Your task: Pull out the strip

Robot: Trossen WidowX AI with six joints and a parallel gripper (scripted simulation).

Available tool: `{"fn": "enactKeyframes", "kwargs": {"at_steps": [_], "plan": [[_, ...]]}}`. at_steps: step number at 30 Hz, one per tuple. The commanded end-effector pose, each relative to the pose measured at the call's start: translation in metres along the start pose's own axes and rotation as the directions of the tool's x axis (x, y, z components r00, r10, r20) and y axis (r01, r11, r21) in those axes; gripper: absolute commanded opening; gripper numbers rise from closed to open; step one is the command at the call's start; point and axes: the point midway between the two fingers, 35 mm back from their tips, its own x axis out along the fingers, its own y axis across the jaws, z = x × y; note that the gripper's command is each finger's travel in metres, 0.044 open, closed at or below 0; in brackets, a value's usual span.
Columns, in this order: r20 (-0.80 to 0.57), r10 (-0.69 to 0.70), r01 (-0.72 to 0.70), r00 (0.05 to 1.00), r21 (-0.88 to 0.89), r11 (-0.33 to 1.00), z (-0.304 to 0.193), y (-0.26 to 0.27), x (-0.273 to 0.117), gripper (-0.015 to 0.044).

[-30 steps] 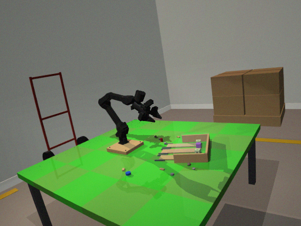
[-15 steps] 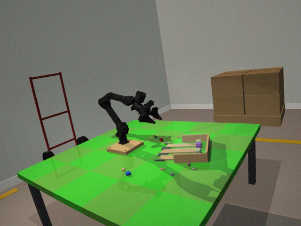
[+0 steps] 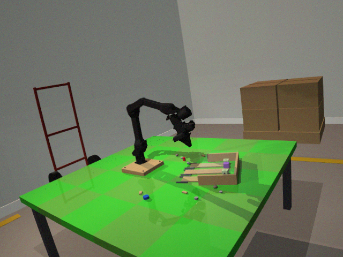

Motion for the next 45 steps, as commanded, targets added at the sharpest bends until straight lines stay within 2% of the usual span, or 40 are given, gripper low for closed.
{"fn": "enactKeyframes", "kwargs": {"at_steps": [1, 5, 7, 45], "plan": [[-0.192, 0.017, -0.028, 0.981, -0.055, 0.998, -0.001, 0.017, 0.029, 0.0], [-0.366, 0.017, -0.057, 0.931, -0.101, 0.993, -0.007, 0.03, 0.053, 0.0], [-0.394, 0.015, -0.063, 0.919, -0.109, 0.992, -0.009, 0.031, 0.056, 0.0], [-0.395, 0.015, -0.063, 0.919, -0.109, 0.992, -0.03, 0.03, 0.105, 0.0]]}}
